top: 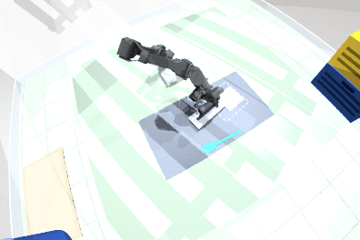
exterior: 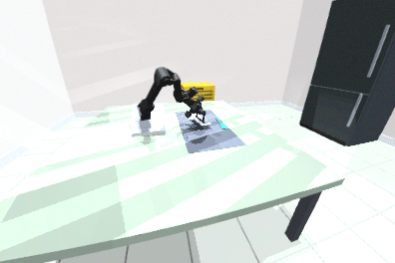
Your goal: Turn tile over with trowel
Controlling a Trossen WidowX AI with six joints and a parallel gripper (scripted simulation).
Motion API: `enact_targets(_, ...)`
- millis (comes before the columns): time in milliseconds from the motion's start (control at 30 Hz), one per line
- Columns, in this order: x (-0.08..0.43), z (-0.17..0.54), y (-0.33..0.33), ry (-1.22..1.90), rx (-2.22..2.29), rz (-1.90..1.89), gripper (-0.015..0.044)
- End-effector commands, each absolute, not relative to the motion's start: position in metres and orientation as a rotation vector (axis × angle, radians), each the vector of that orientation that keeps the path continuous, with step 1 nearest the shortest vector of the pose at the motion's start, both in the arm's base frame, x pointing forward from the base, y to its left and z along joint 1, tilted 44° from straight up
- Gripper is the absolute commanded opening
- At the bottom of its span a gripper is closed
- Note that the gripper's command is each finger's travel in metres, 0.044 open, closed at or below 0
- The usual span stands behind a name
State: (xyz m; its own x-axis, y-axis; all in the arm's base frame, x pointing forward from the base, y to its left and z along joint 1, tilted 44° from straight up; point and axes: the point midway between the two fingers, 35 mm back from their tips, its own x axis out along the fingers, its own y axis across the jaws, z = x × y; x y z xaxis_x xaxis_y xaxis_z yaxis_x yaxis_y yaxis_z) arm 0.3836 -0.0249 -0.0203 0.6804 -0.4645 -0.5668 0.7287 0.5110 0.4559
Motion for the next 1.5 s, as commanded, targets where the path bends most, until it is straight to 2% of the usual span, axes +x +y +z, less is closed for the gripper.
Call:
enact_targets(0, 0.396, 0.008, -0.025, 0.376, 0.747, -0.715, 0.0)
enact_targets(433, 0.397, 0.081, -0.044, 0.375, 0.745, -0.715, 0.0)
enact_targets(1467, 0.397, 0.082, -0.045, 0.375, 0.745, -0.715, 0.0)
